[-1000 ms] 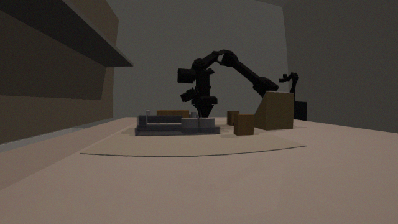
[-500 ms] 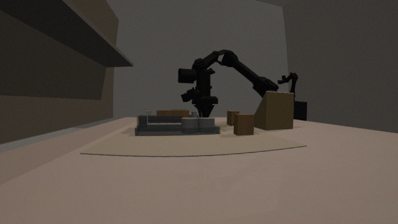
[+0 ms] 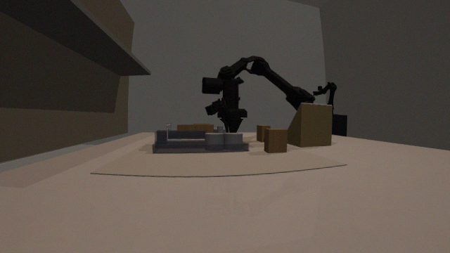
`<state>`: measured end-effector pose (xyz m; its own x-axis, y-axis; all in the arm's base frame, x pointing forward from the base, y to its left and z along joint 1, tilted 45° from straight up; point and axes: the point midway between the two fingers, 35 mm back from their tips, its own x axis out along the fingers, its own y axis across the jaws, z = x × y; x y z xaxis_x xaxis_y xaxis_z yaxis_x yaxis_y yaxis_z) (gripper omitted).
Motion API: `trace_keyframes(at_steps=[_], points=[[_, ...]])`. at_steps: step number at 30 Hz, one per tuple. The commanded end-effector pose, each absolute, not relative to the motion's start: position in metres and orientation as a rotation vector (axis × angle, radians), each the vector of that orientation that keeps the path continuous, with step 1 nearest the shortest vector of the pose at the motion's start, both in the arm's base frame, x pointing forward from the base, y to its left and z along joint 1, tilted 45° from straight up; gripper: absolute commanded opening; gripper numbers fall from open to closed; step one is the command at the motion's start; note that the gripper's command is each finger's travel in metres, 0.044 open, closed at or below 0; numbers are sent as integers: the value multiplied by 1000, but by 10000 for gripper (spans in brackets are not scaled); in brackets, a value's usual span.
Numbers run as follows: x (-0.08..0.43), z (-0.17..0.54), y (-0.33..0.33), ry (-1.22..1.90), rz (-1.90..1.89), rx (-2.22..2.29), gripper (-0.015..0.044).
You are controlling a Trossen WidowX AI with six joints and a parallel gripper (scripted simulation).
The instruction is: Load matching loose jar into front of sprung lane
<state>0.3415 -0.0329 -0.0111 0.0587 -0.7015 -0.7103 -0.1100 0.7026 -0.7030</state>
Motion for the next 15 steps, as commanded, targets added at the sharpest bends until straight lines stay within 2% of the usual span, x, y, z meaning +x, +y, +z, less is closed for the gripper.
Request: trace_keyframes(at_steps=[1, 14, 15], points=[[341, -11, -33, 1459, -517, -712, 0], [340, -11, -33, 1459, -517, -712, 0], [341, -11, -33, 1459, -517, -712, 26]])
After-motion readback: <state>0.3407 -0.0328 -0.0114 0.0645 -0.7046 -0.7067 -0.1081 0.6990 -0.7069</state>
